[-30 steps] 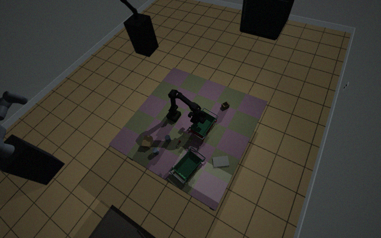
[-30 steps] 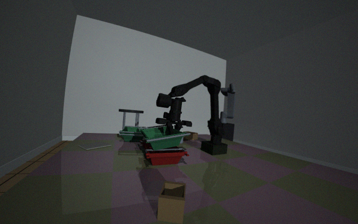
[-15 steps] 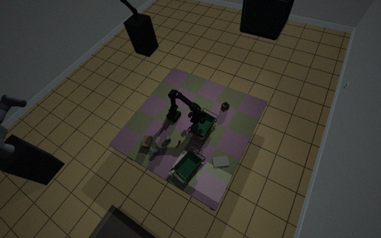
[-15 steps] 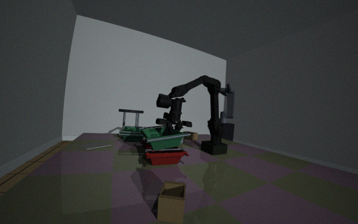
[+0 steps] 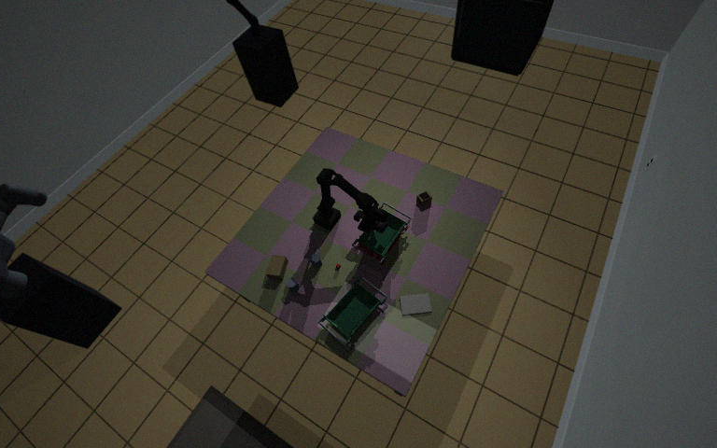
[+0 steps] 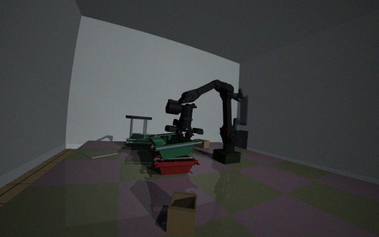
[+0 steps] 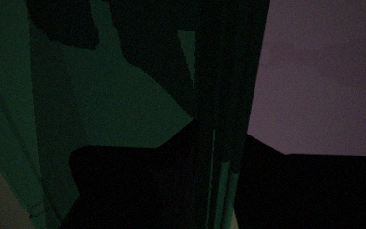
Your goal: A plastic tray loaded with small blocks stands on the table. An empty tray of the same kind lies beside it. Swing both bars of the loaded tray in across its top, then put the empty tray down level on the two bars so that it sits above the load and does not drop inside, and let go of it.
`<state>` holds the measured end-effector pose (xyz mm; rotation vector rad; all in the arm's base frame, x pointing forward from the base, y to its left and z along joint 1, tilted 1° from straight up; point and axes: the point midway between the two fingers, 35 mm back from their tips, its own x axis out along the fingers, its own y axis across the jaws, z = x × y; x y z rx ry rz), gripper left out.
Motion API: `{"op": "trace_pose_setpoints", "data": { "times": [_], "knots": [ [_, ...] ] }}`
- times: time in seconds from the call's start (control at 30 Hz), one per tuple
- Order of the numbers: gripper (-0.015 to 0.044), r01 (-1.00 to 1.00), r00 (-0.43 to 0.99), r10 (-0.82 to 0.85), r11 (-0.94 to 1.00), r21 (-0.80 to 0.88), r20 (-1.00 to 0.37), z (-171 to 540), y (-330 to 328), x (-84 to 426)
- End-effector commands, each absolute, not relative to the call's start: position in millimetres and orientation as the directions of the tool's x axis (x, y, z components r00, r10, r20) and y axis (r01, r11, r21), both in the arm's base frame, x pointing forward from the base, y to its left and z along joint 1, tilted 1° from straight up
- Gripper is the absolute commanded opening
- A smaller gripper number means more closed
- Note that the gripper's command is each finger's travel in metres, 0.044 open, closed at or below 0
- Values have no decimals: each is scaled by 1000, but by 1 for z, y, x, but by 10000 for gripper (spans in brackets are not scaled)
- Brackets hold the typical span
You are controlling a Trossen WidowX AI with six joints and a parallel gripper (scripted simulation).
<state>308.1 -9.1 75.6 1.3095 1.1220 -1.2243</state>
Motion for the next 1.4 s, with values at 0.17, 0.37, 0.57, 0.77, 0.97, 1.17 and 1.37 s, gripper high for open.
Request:
{"op": "trace_pose_setpoints", "data": {
  "times": [0.17,0.37,0.57,0.77,0.97,1.17,1.37],
  "knots": [
    [0,995,32,8,-95,31,-999,69,-8,302],
    [0,995,32,8,-95,31,-999,69,-8,302],
    [0,995,32,8,-95,31,-999,69,-8,302],
    [0,995,32,8,-95,31,-999,69,-8,302],
    [0,994,56,4,-92,55,-998,72,-9,306],
    [0,995,33,8,-95,32,-999,62,-8,300],
    [0,995,32,8,-95,31,-999,61,-8,300]
  ]
}}
